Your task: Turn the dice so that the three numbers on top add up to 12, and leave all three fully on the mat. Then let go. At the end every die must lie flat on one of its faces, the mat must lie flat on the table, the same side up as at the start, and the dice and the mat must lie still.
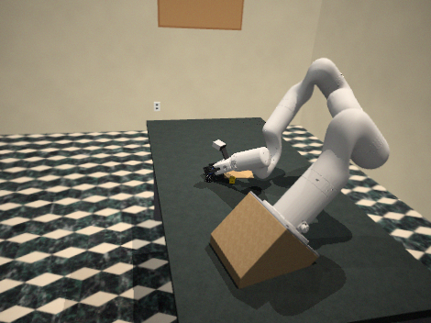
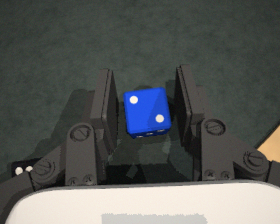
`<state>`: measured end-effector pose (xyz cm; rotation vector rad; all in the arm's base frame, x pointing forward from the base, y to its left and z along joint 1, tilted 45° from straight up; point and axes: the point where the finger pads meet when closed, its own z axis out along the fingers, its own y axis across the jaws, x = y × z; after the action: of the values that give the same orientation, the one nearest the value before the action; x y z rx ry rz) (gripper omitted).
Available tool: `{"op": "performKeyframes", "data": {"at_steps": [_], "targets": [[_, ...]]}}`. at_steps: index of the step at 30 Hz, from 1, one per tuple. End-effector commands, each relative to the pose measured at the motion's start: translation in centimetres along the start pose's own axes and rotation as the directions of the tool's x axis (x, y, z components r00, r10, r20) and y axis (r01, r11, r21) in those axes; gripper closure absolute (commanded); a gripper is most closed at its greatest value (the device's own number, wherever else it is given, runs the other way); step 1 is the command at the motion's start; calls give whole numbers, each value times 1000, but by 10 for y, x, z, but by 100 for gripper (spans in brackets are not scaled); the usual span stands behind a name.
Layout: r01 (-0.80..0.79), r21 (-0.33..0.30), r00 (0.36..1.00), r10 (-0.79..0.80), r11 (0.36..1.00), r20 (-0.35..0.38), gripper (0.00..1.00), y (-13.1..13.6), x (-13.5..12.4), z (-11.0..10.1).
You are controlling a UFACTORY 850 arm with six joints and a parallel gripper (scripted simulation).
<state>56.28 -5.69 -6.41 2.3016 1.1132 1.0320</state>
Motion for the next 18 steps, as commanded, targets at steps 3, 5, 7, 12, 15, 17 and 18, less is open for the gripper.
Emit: {"op": "performKeyframes", "data": {"at_steps": [3,5,7,12,15,17,18], "targets": [[0,0,1000,0,1000,-1,58,0,1,-14],[0,0,1000,0,1000,-1,58,0,1,-22],[0,0,1000,0,1000,-1,58,0,1,-30],[0,0,1000,0,1000,-1,58,0,1,-44],[0,0,1000,0,1000,-1,58,0,1,-46],[0,0,1000,0,1000,-1,58,0,1,-47],[0,0,1000,0,1000,-1,58,0,1,-47]]}}
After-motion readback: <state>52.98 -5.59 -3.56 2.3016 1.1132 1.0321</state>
